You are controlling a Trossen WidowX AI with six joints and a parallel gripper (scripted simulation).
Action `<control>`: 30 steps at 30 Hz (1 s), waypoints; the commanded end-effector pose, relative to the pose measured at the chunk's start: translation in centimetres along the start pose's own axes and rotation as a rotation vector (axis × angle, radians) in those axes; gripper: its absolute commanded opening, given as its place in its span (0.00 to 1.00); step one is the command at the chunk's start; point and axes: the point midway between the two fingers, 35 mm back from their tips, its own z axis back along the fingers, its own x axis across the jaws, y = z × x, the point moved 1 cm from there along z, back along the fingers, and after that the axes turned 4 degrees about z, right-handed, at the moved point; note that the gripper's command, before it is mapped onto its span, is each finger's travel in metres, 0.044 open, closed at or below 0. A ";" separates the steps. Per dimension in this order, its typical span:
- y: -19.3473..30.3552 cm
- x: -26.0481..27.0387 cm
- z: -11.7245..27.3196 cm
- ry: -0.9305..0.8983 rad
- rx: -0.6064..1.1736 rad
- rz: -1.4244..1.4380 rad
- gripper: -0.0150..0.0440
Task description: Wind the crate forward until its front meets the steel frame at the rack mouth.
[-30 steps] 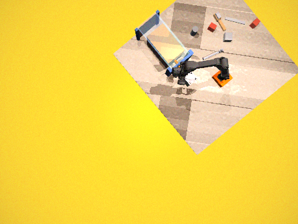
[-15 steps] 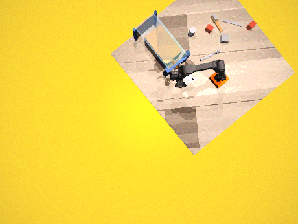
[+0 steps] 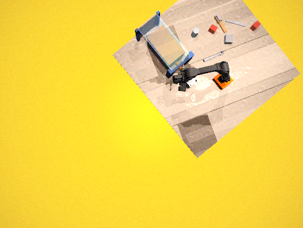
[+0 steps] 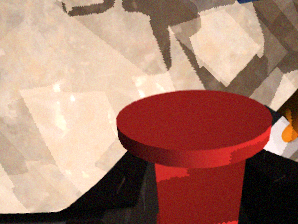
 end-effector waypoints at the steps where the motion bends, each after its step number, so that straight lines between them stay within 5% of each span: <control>1: 0.8 1.9 -0.1 -0.029 0.021 0.022 0.25; 30: 2.5 4.4 0.0 -0.031 0.022 0.022 0.25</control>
